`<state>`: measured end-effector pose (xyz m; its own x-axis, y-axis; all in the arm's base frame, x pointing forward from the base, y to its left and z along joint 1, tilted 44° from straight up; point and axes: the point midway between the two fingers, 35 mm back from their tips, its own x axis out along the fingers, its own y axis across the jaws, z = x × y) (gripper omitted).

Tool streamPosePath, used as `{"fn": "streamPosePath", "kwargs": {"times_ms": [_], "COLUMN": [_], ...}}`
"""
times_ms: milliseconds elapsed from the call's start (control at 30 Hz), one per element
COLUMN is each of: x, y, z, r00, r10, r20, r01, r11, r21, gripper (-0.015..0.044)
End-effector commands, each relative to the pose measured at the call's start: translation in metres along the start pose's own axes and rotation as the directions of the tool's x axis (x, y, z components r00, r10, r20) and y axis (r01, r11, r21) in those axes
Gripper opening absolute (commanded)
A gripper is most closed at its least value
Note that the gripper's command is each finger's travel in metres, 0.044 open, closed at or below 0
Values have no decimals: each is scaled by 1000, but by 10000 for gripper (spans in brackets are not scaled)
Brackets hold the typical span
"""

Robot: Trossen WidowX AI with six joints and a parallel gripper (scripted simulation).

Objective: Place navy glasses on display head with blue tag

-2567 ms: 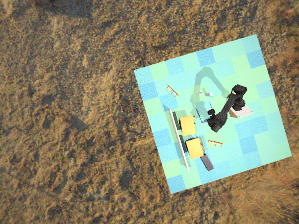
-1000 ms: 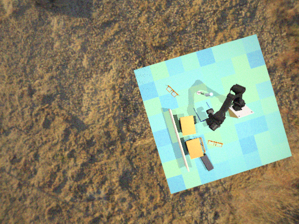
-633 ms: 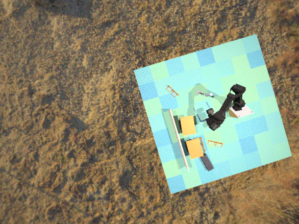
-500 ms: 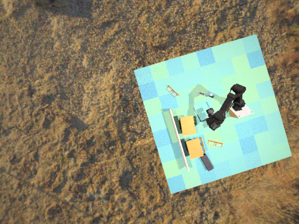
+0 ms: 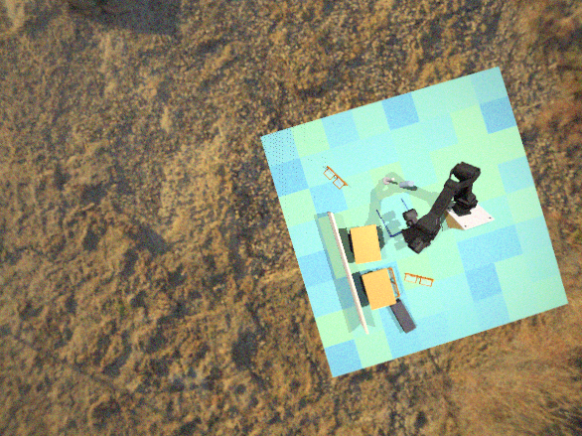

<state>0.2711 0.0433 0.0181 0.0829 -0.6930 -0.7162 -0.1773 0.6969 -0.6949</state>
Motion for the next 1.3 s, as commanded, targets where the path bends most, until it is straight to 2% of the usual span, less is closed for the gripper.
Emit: {"fn": "streamPosePath", "kwargs": {"times_ms": [0,200,333,633,700,733,1267], "x": [-32,-41,-36,-40,-40,-40,-31], "y": [9,11,10,5,5,5,5], "z": [3,2,2,3,3,3,4], "r00": [1000,1000,1000,1000,1000,1000,1000], "r10": [8,7,5,7,7,7,7], "r20": [13,12,20,12,12,12,13], "r01": [-8,-7,-5,-7,-7,-7,-7], "r11": [1000,1000,1000,1000,1000,1000,1000], "r21": [3,3,-5,1,1,1,1], "gripper": [107,107,200,200,148,140,140]}}
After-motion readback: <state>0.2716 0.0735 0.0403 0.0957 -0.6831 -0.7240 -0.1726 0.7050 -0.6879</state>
